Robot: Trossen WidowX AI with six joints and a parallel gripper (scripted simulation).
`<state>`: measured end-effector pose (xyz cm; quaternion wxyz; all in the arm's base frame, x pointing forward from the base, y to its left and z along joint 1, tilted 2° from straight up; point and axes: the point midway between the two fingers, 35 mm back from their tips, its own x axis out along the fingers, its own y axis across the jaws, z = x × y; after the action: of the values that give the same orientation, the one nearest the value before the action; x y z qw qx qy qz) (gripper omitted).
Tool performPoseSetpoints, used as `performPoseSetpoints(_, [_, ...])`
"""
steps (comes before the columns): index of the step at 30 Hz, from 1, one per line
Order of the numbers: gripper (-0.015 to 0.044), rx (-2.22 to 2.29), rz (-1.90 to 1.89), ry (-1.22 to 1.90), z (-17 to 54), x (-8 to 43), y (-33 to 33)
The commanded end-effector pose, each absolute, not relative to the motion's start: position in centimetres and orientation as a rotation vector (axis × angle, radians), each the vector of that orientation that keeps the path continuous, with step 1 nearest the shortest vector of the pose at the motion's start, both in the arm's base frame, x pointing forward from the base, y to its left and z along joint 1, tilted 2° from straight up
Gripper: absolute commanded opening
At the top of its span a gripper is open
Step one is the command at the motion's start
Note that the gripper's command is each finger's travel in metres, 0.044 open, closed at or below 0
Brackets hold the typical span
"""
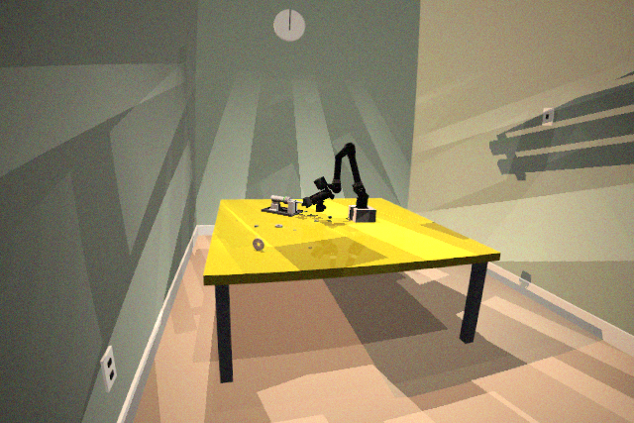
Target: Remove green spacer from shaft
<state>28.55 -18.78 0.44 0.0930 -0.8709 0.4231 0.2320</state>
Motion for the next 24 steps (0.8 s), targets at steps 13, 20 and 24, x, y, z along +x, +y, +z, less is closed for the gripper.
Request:
performPoseSetpoints(13, [0.0000, -2.580, 0.685, 1.259, 0.41, 28.35, -18.64])
performPoseSetpoints(20, [0.0000, -2.580, 0.686, 1.259, 0.41, 28.31, -18.58])
performPoseSetpoints(24, [0.0000, -2.580, 0.686, 1.259, 0.40, 28.29, -18.55])
